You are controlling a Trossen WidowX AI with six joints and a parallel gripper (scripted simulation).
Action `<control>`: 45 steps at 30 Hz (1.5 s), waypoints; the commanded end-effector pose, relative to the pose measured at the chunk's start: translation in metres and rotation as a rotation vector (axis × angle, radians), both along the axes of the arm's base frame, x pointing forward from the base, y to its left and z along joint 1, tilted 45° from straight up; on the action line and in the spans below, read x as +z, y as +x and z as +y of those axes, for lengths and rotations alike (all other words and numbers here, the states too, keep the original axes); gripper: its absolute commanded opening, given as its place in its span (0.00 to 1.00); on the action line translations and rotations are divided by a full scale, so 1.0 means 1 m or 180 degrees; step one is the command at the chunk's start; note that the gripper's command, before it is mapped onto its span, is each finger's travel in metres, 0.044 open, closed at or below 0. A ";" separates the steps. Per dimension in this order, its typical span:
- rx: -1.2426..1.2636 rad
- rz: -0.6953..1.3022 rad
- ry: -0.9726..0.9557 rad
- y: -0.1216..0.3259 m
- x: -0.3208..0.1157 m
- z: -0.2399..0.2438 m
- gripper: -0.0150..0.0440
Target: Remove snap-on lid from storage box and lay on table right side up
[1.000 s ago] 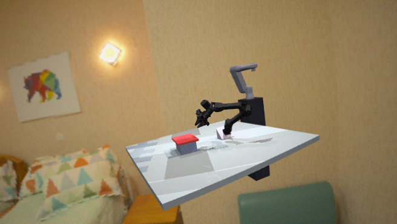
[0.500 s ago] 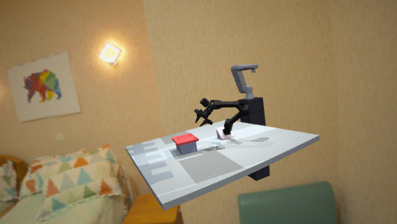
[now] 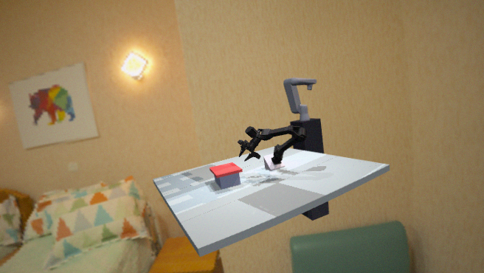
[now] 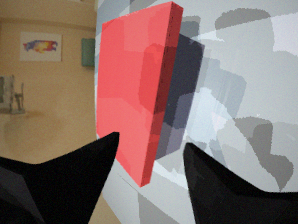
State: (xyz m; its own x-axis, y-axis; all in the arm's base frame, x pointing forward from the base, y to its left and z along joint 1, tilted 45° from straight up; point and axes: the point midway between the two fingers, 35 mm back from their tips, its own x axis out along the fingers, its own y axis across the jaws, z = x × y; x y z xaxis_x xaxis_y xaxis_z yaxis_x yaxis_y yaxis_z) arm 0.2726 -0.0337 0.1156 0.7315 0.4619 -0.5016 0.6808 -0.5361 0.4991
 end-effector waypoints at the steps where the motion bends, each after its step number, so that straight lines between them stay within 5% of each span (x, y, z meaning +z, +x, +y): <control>1: -0.0024 -0.0022 -0.0017 0.000 -0.003 0.003 0.65; 45: -0.0024 -0.0038 -0.0011 0.051 -0.036 0.034 0.65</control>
